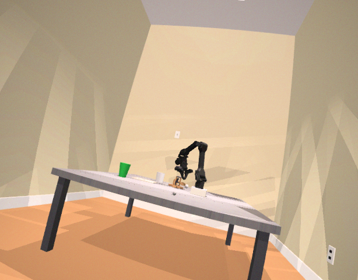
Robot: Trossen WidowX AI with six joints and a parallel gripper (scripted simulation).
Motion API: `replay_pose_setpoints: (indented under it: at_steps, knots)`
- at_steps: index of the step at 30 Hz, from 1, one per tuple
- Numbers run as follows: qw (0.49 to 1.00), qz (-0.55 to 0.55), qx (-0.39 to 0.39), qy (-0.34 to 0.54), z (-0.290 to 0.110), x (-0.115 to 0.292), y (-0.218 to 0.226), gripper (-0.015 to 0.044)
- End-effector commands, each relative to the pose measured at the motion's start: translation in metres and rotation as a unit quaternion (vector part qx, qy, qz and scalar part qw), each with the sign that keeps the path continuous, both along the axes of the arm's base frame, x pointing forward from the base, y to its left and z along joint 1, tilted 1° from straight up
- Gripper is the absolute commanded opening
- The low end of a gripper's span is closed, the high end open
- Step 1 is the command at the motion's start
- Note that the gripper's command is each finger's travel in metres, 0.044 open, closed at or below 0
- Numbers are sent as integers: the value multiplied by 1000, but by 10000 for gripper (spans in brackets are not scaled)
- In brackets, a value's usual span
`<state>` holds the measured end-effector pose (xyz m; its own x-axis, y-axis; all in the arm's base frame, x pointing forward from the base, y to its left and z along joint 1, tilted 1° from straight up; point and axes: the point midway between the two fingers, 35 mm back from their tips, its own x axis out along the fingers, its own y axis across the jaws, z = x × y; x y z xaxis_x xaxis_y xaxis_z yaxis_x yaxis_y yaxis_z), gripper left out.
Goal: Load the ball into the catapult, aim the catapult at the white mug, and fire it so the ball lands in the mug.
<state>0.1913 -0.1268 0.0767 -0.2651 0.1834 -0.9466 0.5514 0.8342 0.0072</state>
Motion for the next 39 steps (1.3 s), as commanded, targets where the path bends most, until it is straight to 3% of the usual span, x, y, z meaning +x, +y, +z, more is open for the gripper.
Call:
replay_pose_setpoints:
  at_steps: [1,28,39]
  knots:
    - [1000,-9,2,8,-2,-5,-1,0]
    - [1000,-7,3,4,-25,-4,-1,0]
    - [1000,-8,-2,-2,-13,-2,-3,289]
